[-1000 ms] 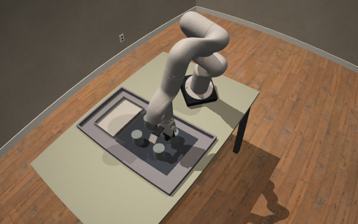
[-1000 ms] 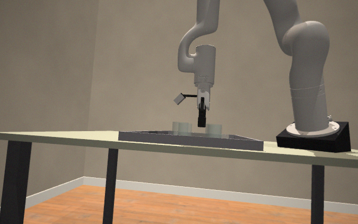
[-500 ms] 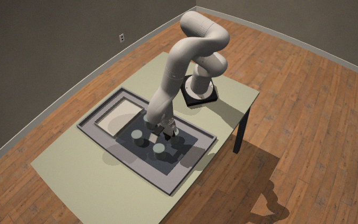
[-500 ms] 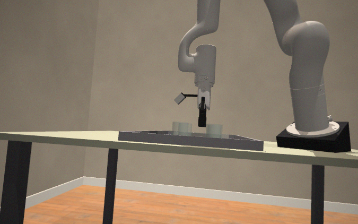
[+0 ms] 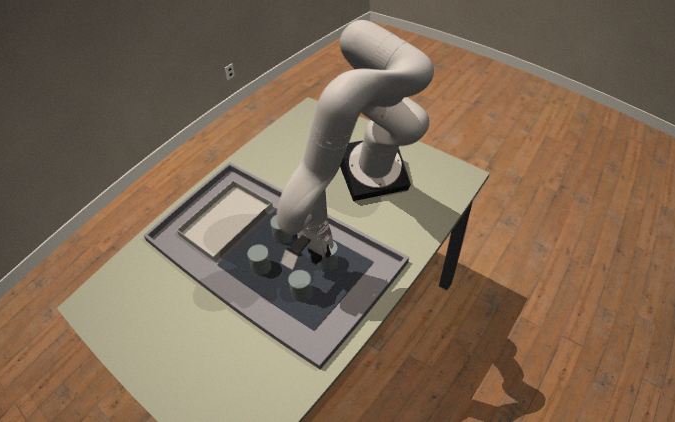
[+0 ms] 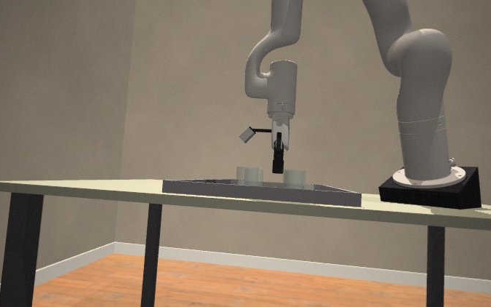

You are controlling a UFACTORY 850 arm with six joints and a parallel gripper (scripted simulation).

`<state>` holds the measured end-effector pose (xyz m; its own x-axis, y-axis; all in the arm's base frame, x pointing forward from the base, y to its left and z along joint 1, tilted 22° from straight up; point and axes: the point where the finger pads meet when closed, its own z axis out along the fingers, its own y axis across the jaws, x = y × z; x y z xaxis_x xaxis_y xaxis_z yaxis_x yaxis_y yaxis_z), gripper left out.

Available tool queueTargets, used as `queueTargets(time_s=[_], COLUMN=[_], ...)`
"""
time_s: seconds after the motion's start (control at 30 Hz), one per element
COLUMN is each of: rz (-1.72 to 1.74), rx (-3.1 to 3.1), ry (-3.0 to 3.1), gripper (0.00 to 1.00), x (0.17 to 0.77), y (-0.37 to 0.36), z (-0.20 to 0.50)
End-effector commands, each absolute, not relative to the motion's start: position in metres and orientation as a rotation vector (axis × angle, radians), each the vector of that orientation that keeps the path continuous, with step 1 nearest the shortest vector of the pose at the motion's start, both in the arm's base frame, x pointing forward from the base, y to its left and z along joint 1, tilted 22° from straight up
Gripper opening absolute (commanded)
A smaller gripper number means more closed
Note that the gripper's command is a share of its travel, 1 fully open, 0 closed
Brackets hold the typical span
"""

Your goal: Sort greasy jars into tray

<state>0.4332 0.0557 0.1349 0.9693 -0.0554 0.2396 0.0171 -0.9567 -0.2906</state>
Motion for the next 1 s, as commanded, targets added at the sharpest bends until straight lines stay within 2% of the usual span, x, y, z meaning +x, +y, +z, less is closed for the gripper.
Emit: queueTargets(time_s=[0.0,0.97], rz=[-0.357,-0.357], rx=[-2.824,-2.824], ry=[0.028,0.028], gripper=[0.0,0.0], x=[0.4333,0.4294], y=[0.0556,0.055], z=[0.1356,0.1373])
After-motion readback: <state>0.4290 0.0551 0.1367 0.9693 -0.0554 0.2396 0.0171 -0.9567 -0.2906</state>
